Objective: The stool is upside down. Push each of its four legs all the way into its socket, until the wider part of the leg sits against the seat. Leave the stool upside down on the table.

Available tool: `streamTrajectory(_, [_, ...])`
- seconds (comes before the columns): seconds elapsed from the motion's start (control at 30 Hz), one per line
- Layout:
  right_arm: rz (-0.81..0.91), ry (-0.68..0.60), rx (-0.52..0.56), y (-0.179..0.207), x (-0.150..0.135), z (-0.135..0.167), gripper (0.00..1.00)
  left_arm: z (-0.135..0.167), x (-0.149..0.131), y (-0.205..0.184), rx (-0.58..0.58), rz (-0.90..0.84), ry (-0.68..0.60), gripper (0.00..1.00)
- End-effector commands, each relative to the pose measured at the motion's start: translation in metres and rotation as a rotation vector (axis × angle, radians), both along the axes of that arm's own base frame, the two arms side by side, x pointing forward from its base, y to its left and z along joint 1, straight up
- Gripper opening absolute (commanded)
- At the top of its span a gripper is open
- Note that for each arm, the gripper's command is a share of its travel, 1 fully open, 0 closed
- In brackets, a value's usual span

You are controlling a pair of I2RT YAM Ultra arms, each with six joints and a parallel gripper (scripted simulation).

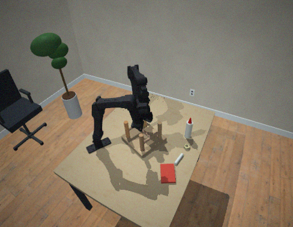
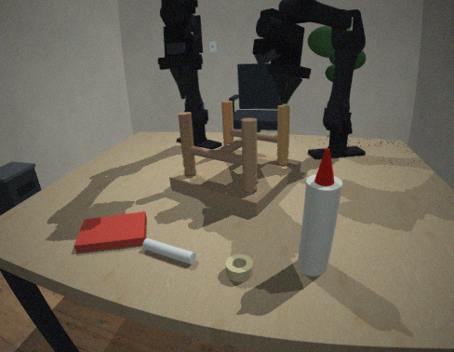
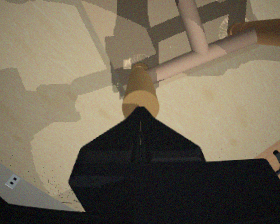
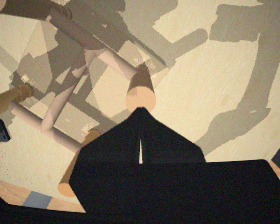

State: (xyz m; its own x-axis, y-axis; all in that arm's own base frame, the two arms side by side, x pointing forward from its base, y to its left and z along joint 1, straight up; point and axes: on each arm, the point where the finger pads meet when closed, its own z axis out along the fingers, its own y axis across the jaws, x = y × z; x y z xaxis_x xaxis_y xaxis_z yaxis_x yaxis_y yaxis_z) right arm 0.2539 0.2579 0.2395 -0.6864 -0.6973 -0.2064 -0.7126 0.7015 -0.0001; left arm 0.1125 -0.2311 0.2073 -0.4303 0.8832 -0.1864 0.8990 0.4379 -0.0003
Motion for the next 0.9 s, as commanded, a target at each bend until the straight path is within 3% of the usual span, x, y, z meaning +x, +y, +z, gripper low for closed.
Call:
streamTrajectory(0.0, [-0.010, -0.002, -0.003, -0.010, -0.006, 0.004, 0.00, 0.011, 0.003, -0.003, -0.056, -0.001, -0.033, 0.00])
streamTrajectory(0.63, [-0.005, -0.024, 0.019, -0.003, -0.001, -0.021, 0.00, 0.013, 0.003, -0.002, -0.064, -0.001, -0.036, 0.00])
streamTrajectory(0.87, [-0.003, -0.046, 0.041, 0.001, 0.002, -0.013, 0.00, 0.013, 0.003, -0.002, -0.064, -0.001, -0.036, 0.00])
